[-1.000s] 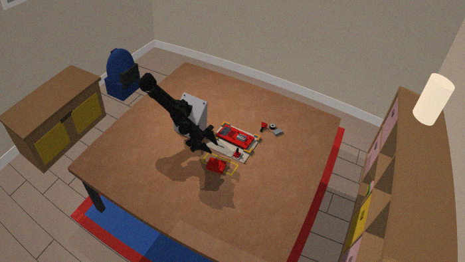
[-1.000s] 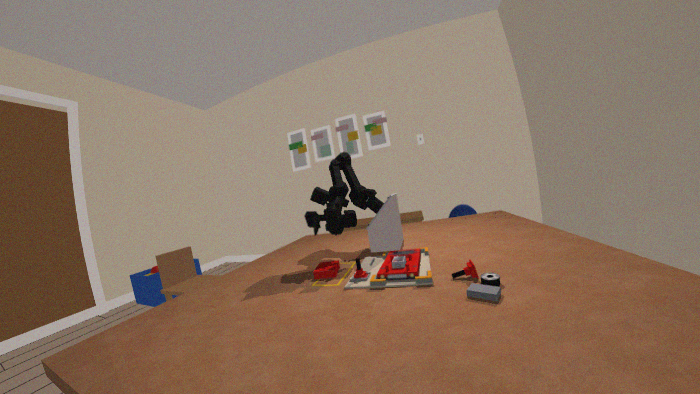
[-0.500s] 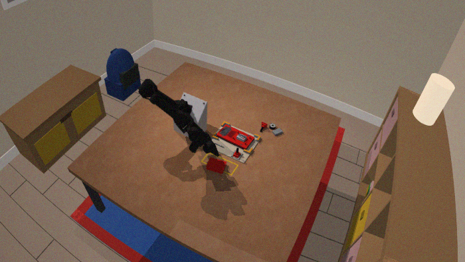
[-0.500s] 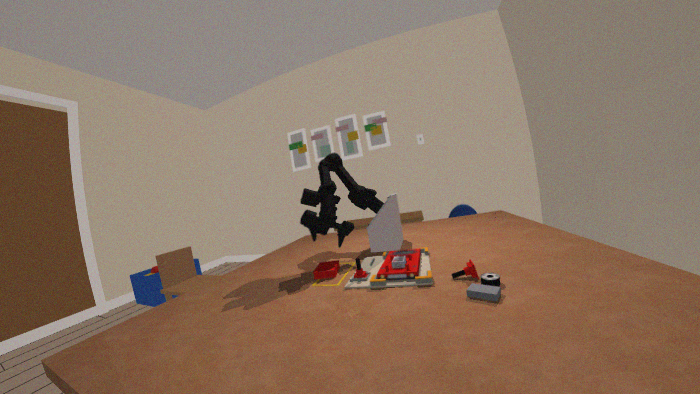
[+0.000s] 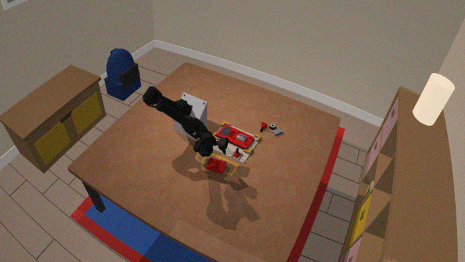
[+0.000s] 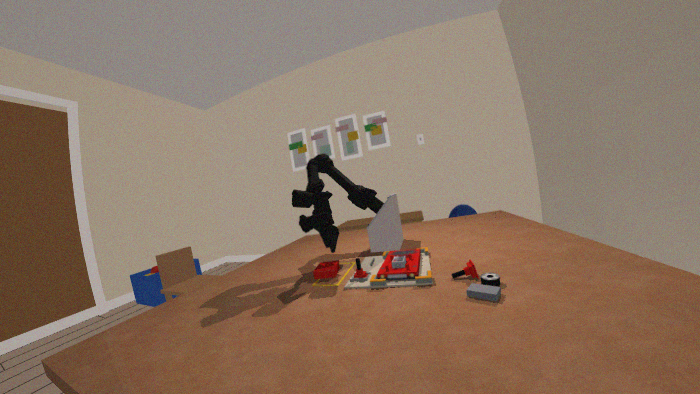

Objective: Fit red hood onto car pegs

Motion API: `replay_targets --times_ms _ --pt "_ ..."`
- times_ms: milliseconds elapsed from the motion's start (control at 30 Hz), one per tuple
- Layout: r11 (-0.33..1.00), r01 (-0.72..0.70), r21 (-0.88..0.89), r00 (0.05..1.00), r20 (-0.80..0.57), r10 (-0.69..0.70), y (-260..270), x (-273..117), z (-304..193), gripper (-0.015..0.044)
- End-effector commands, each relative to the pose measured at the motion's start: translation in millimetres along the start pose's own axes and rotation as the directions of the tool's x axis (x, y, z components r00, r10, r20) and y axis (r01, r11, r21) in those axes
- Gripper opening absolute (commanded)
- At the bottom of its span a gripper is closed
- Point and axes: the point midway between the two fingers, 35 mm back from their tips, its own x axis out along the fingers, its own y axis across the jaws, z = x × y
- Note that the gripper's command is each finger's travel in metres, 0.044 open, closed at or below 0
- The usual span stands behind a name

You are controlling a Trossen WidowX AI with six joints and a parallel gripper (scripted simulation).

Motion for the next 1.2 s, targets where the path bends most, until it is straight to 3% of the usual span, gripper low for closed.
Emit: replay_targets --times_ms 0,133,267,1167 --pt "0.653 0.183 -0.735 0.965 0.008 -0.261 10 2 8 0.0440" --pt "0.351 0.182 -0.919 0.932 0.047 -0.360 14 0 14 0.0440" --pt "0.074 0.135 -0.988 0.899 0.091 -0.429 19 -2 19 0.0440" --pt "0.060 0.132 -0.989 0.897 0.093 -0.432 17 0 21 0.0440"
